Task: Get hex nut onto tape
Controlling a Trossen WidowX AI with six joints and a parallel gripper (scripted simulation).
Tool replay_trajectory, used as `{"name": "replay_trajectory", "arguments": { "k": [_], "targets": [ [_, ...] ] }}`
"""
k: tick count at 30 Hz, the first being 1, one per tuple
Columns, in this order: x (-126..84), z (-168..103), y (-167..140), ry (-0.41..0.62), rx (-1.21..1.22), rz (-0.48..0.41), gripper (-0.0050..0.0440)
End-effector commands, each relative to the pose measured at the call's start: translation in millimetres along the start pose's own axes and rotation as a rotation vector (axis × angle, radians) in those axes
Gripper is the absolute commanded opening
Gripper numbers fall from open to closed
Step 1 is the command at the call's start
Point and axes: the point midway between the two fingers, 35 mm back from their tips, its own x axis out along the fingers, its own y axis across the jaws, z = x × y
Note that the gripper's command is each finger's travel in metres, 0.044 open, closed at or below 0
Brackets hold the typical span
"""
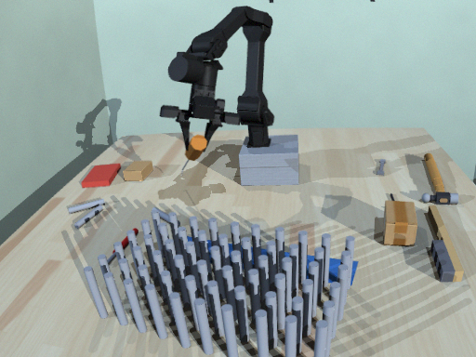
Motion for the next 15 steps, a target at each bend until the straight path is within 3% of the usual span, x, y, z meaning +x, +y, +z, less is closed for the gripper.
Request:
{"name": "replay_trajectory", "arguments": {
  "k": [1,15],
  "targets": [
    [-8,2,-17,-0.024,0.158,-0.023,-0.0050],
    [-6,-17,-45,-0.030,0.699,-0.007,-0.0050]
  ]
}}
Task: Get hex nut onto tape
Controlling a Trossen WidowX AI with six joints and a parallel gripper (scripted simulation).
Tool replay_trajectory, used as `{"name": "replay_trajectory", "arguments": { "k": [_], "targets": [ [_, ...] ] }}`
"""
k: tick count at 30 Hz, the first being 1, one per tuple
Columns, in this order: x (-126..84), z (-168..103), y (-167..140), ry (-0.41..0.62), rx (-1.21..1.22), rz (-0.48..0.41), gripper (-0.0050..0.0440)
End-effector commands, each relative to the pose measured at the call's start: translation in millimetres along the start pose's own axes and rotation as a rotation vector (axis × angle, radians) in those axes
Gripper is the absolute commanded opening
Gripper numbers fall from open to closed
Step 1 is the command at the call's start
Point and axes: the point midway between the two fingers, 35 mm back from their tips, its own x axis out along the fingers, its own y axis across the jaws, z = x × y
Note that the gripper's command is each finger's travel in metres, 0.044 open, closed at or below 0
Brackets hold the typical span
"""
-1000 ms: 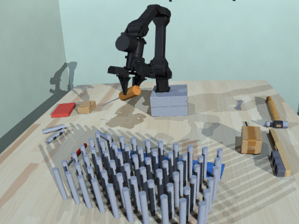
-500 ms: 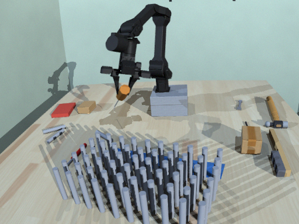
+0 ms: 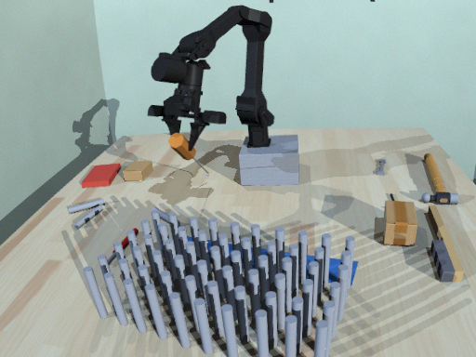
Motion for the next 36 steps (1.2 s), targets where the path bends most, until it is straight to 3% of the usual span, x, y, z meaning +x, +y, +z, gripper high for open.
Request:
{"name": "replay_trajectory", "arguments": {
  "k": [1,36],
  "targets": [
    [-9,9,-16,-0.034,0.192,-0.007,-0.0050],
    [-11,-18,-110,-0.055,1.619,0.051,-0.0050]
  ]
}}
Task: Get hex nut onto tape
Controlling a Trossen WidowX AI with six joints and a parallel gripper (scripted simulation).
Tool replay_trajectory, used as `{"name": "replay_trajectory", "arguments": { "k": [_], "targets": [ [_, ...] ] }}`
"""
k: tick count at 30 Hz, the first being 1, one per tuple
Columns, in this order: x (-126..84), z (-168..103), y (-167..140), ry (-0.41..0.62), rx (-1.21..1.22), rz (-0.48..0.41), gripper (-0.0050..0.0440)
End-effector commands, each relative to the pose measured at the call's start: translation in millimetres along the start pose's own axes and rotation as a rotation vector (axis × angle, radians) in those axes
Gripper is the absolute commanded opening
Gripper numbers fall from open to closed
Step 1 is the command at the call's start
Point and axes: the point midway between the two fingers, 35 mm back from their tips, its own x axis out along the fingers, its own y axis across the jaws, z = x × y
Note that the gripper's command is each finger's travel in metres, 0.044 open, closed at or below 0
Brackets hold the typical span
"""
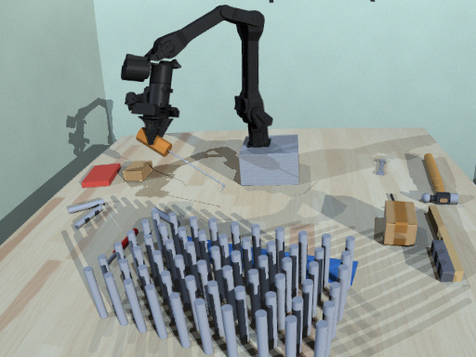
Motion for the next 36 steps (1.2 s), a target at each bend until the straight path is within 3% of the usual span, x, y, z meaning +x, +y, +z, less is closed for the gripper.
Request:
{"name": "replay_trajectory", "arguments": {
  "k": [1,36],
  "targets": [
    [-11,20,0,-0.029,0.200,0.034,-0.0050],
    [-28,101,-72,0.010,1.598,0.141,-0.0050]
  ]
}}
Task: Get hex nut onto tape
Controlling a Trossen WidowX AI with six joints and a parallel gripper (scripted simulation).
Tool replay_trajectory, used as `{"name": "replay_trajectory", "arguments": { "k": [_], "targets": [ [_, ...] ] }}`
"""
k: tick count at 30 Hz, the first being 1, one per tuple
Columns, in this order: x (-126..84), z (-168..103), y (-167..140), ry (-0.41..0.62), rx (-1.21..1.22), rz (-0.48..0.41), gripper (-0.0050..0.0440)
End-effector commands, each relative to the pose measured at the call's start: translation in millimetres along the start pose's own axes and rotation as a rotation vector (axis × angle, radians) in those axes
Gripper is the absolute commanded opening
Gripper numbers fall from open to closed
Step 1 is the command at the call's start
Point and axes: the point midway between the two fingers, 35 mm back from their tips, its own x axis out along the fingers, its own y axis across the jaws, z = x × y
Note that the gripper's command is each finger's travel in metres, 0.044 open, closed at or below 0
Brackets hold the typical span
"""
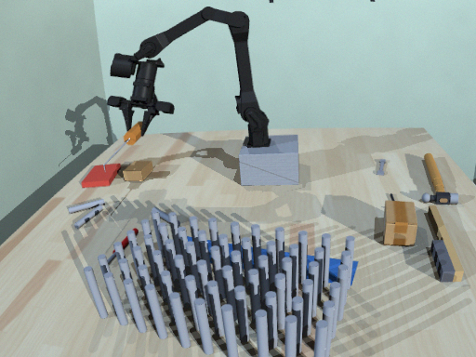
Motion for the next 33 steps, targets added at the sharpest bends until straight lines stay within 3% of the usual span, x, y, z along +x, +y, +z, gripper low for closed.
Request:
{"name": "replay_trajectory", "arguments": {
  "k": [1,9,33],
  "targets": [
    [-13,6,17,0.020,0.161,0.046,-0.0050],
    [-17,8,20,0.026,0.206,0.058,-0.0050],
    [22,22,16,0.017,0.211,0.032,-0.0050]
  ]
}}
